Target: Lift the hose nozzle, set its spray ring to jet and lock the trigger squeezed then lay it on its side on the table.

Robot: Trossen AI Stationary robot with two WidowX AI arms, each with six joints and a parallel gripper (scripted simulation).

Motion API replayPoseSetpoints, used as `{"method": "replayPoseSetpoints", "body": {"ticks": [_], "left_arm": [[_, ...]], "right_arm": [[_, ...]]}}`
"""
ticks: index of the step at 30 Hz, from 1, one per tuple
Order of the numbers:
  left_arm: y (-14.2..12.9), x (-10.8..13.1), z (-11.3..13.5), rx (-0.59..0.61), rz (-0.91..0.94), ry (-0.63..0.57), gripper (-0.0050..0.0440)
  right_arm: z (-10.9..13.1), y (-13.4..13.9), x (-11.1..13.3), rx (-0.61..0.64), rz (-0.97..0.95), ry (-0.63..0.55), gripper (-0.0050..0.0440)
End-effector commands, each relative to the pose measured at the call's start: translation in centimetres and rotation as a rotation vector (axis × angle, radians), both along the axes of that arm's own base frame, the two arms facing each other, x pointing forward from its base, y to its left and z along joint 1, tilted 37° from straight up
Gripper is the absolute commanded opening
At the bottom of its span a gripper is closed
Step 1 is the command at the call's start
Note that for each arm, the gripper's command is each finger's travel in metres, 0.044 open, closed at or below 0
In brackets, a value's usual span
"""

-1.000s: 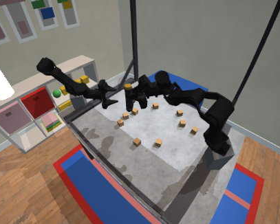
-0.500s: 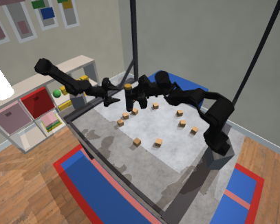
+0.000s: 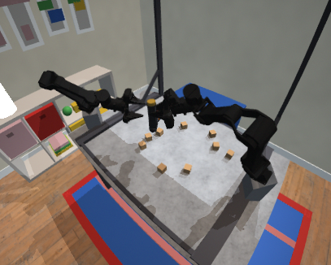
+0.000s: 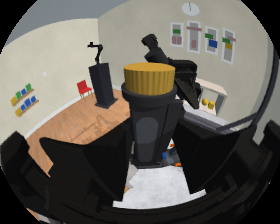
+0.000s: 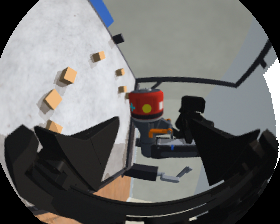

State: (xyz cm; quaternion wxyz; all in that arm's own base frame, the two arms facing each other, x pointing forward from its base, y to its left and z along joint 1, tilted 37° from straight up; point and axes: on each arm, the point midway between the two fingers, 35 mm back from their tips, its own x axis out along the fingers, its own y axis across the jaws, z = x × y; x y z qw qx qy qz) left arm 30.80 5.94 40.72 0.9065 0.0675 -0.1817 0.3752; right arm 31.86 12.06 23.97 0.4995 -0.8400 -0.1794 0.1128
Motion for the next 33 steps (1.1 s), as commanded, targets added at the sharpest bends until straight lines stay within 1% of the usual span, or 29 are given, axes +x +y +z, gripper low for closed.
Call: {"method": "replayPoseSetpoints", "body": {"ticks": [1,10,15,17,27,29,33], "left_arm": [[-0.1,-0.6,1.1,-0.004,-0.012,-0.041,0.0169],[-0.1,-0.6,1.1,-0.004,-0.012,-0.041,0.0169],[-0.1,-0.6,1.1,-0.004,-0.012,-0.041,0.0169],[-0.1,-0.6,1.1,-0.004,-0.012,-0.041,0.0169],[-0.1,-0.6,1.1,-0.004,-0.012,-0.041,0.0169],[-0.1,-0.6,1.1,-0.004,-0.012,-0.041,0.0169],[-0.1,-0.6,1.1,-0.004,-0.012,-0.041,0.0169]], "right_arm": [[1.8,0.4,-0.2,0.011,-0.008,-0.009,0.0406],[3.1,1.1,-0.9,0.003,-0.033,0.043,0.0406],[3.2,1.2,-1.1,-0.005,-0.042,0.064,0.0406],[3.3,1.6,-0.5,-0.008,-0.055,0.096,0.0406],[3.4,2.4,-0.1,-0.035,-0.120,0.209,0.0406],[3.4,2.4,-0.1,-0.035,-0.120,0.209,0.0406],[3.5,2.7,0.0,-0.052,-0.145,0.248,0.0406]]}}
